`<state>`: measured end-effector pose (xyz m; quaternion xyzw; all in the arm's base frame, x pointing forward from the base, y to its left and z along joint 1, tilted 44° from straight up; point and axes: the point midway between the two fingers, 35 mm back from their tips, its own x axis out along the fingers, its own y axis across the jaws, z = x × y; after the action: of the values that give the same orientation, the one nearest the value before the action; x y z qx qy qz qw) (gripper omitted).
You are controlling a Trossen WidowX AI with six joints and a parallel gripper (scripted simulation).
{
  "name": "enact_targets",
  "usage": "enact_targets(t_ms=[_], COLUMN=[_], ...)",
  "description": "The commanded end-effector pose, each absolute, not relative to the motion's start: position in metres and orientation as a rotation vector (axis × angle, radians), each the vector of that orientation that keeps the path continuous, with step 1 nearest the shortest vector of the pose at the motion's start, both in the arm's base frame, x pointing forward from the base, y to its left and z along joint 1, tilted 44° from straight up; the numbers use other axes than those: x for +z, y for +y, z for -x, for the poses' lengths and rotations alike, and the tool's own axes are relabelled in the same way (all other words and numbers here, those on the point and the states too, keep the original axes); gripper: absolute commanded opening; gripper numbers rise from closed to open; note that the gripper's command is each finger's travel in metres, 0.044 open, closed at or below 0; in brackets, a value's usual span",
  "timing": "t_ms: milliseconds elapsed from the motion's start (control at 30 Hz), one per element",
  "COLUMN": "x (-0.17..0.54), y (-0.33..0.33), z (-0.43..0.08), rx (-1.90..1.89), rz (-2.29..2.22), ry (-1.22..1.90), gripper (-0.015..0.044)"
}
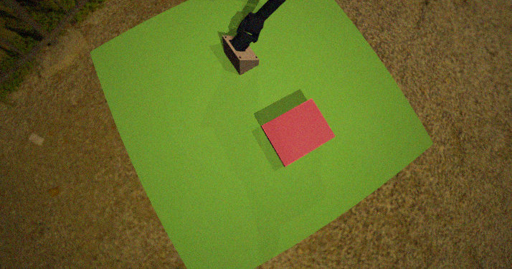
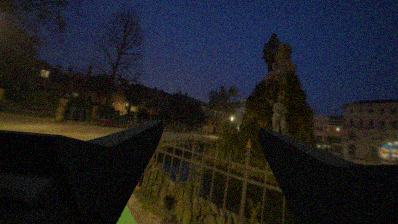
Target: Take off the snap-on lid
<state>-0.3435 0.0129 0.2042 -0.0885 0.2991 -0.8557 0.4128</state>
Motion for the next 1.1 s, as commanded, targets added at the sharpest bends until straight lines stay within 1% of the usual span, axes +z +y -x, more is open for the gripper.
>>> enact_targets(t_ms=[0,167,200,300,400,633,700,967,1067], x=[0.205,0.223,0.228,0.242,0.248,0.279,0.277,0.316,0.326], y=[0.015,0.073,0.085,0.122,0.139,0.209,0.216,0.267,0.270], z=[0.343,0.334,0.330,0.316,0.308,0.255,0.249,0.168,0.151], rx=[-2.160,-2.371,-2.420,-2.565,-2.635,-2.960,-2.997,-3.347,-3.410], rz=[0.219,0.124,0.105,0.054,0.032,-0.041,-0.053,-0.033,-0.034], ry=[0.750,0.679,0.662,0.603,0.568,0.375,0.334,0.067,0.163], gripper=[0.0374,0.0243,0.0235,0.0235,0.0235,0.0235,0.0235,0.0235,0.0235])
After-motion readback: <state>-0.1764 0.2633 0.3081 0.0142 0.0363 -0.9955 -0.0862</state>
